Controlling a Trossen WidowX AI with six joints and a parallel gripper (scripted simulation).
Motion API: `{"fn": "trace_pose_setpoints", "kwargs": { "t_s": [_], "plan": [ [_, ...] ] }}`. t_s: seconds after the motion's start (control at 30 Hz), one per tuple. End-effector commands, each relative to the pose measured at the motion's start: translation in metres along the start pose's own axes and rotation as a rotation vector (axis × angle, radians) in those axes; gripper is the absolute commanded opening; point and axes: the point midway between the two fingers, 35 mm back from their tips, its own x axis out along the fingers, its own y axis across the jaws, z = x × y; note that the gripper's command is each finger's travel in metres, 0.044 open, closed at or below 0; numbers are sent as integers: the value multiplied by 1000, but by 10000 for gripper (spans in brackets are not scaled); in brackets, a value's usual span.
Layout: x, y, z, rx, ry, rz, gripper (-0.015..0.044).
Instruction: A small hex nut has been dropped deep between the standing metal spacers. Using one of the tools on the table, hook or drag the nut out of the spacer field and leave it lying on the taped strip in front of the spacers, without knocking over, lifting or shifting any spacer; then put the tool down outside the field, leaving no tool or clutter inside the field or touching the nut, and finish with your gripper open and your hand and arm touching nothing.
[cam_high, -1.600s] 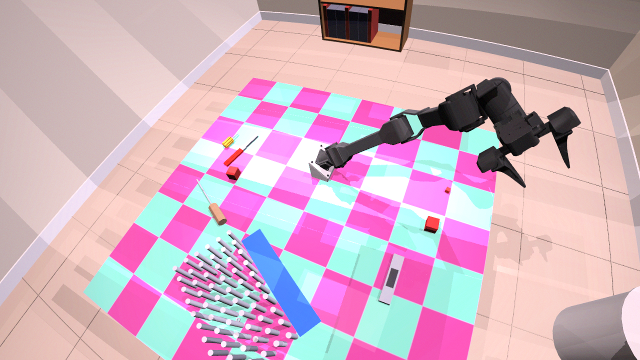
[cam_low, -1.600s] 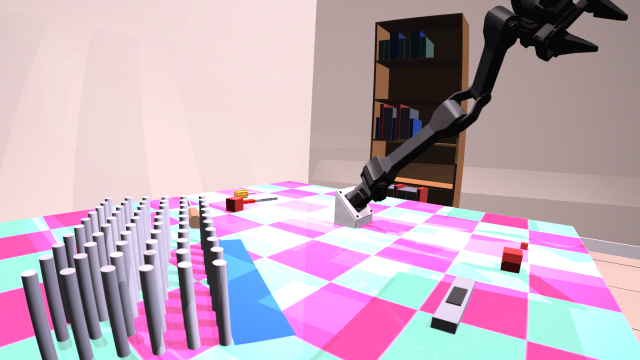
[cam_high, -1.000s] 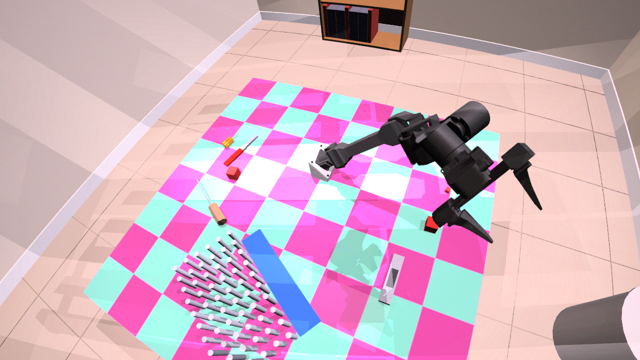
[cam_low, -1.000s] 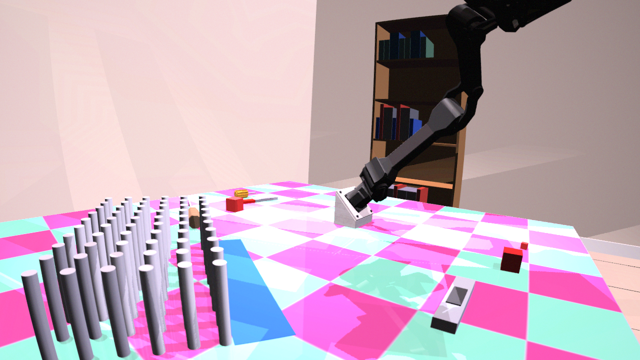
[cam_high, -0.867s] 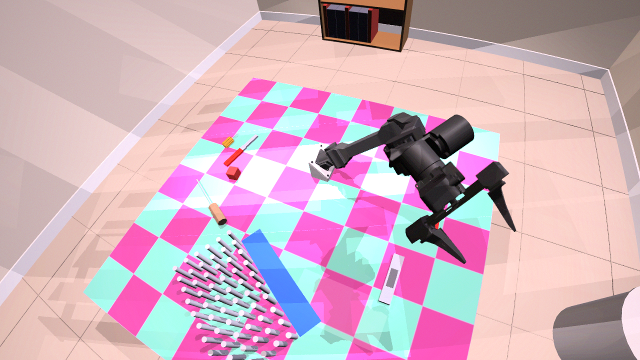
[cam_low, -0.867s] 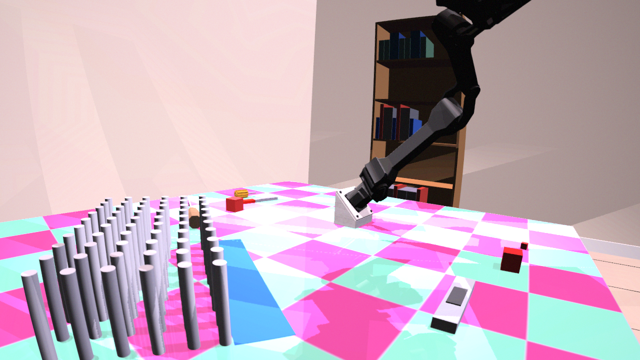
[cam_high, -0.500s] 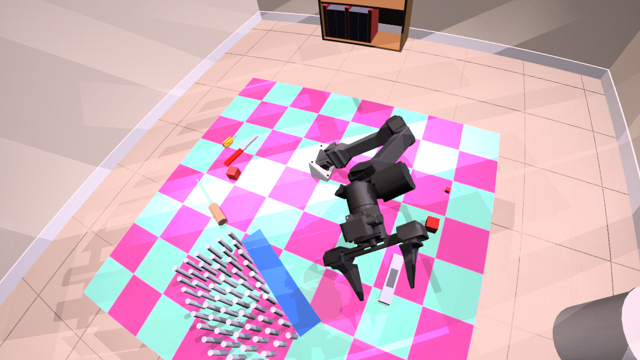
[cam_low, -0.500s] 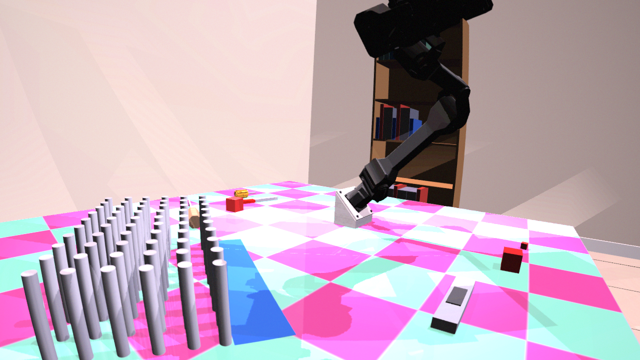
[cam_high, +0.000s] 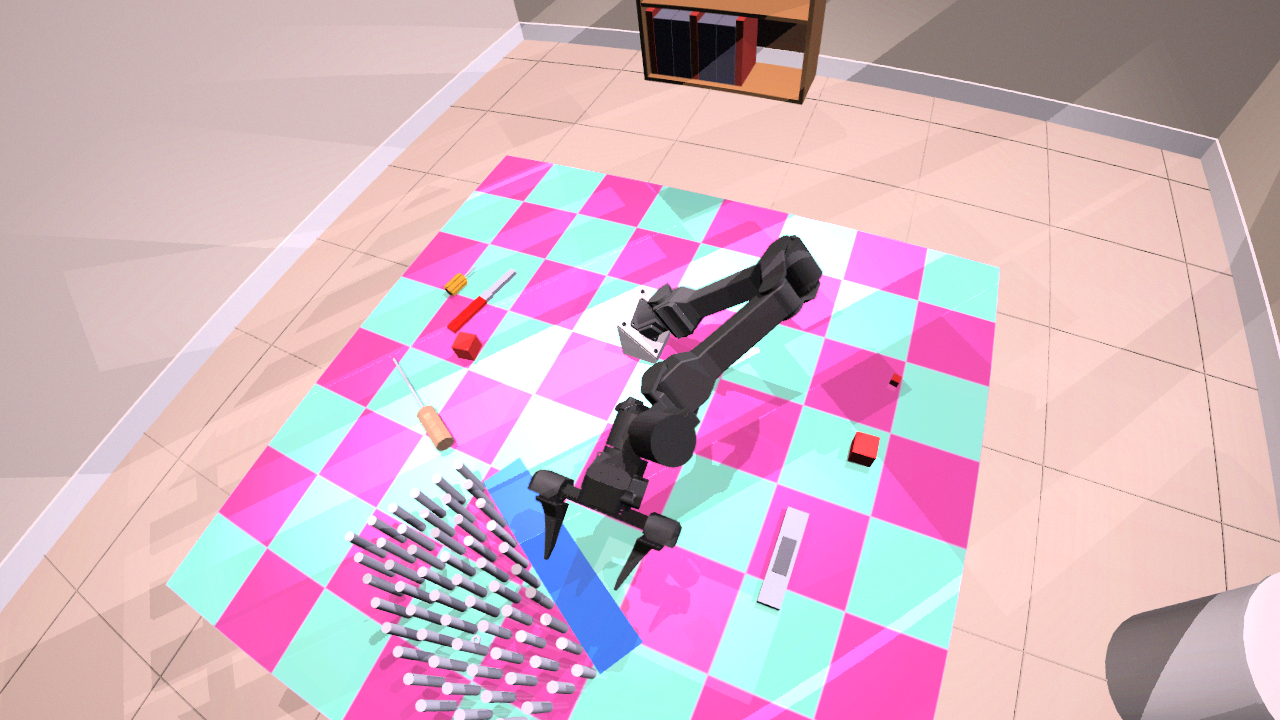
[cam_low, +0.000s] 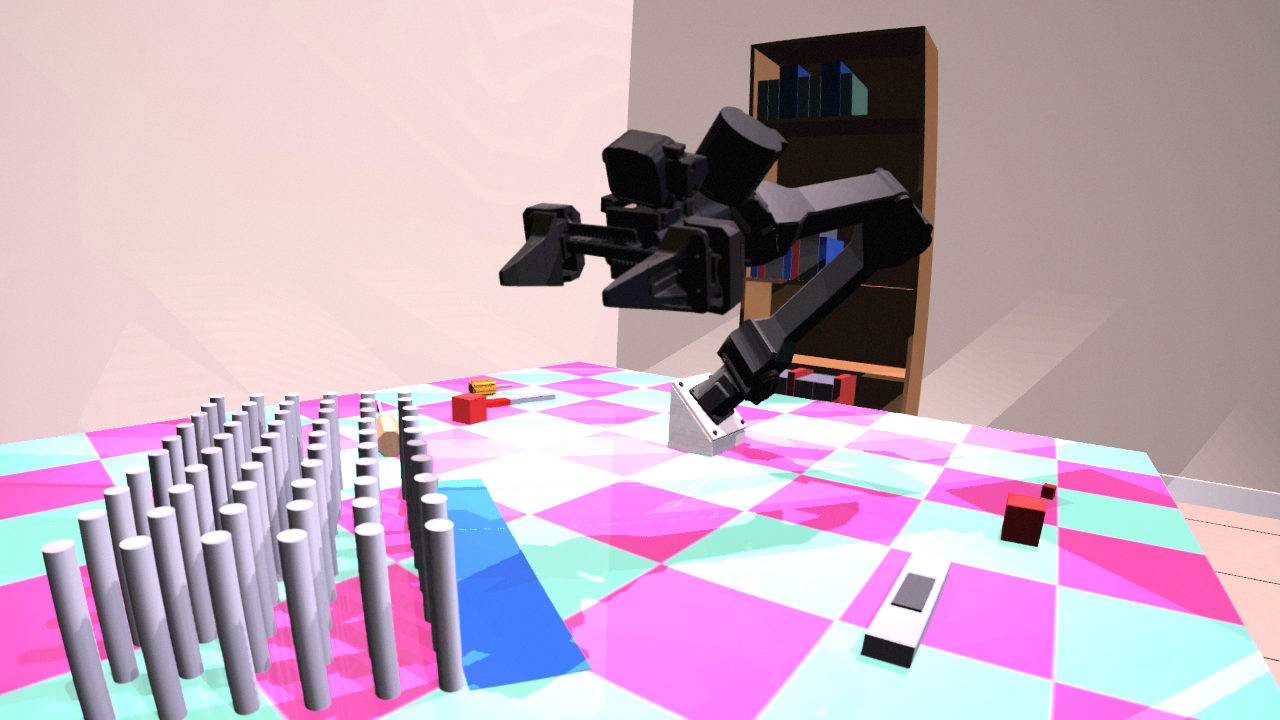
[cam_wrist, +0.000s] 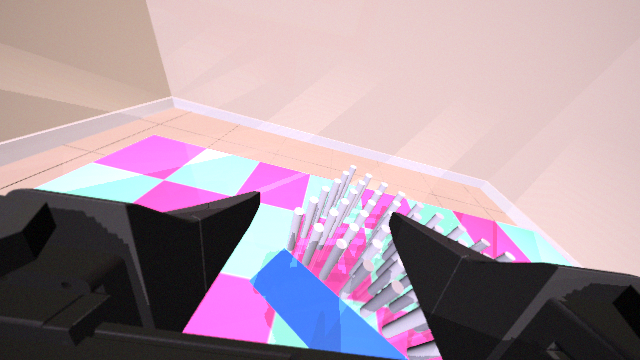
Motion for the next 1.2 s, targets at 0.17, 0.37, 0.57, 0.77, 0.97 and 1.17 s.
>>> {"fn": "trace_pose_setpoints", "kwargs": {
  "t_s": [0.17,0.37,0.57,0.77,0.97,1.17],
  "plan": [
    [-10,-66,-92,-268,210,-216,440],
    [-10,-66,-92,-268,210,-216,440],
    [-10,-66,-92,-268,210,-216,440],
    [-10,-66,-92,-268,210,-216,440],
    [-10,-66,-92,-268,210,-216,440],
    [-10,-66,-92,-268,210,-216,440]
  ]
}}
